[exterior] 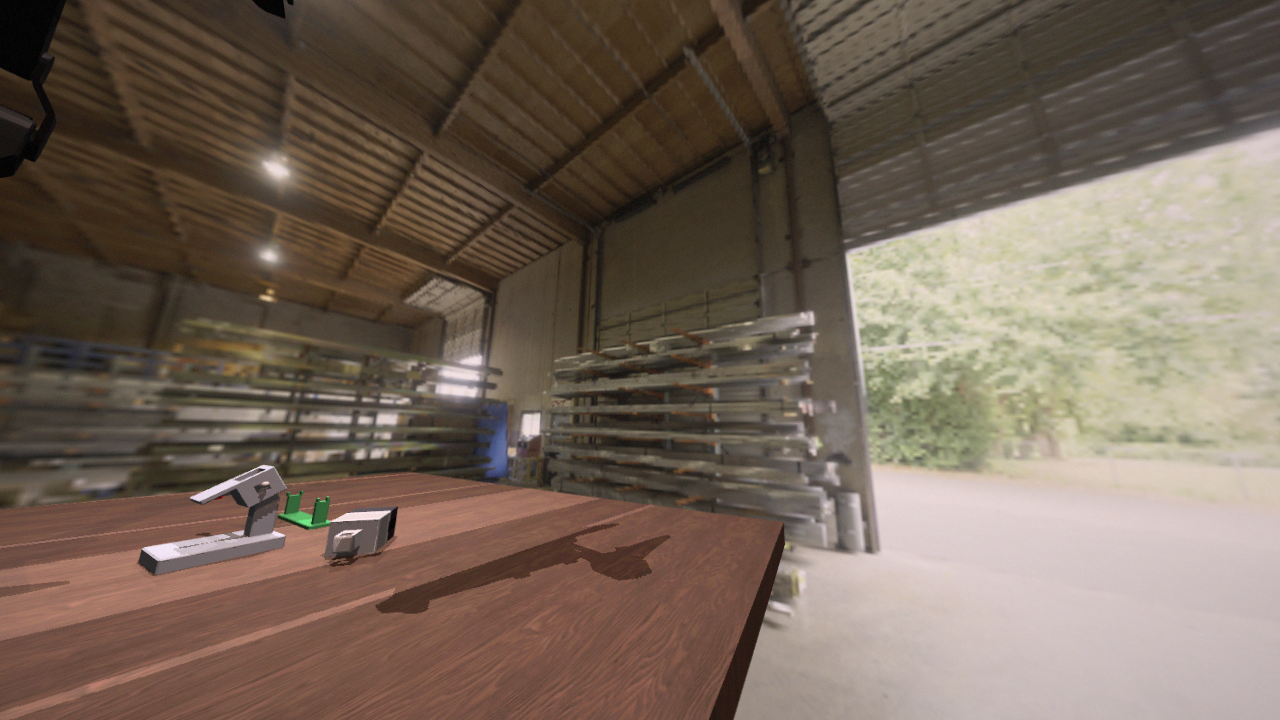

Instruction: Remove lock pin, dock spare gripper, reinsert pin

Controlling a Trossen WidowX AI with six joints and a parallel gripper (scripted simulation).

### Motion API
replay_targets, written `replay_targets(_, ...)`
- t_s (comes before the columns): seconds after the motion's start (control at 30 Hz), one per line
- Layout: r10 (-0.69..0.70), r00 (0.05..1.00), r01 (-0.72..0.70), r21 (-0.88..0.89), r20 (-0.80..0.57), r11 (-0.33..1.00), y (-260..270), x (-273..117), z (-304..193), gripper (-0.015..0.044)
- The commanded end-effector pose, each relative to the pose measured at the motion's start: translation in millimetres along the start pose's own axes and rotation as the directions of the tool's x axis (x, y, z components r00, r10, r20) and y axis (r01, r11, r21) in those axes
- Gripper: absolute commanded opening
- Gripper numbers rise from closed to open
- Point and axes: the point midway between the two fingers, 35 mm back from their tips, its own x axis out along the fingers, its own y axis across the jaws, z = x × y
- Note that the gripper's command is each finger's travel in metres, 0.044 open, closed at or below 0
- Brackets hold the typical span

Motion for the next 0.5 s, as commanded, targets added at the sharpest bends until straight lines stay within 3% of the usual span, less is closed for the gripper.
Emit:
replay_targets(0.0, 0.001, 1.000, -0.001, 0.003, 0.000, 1.000, 0.4, 1.2, -1.3, 0.0374)
replay_targets(0.1, 0.015, 1.000, -0.015, 0.045, -0.004, 0.999, 7.4, 18.0, -20.3, 0.0300)
replay_targets(0.47, 0.168, 0.977, -0.142, 0.186, -0.134, 0.972, 94.8, 95.3, -115.5, 0.0300)
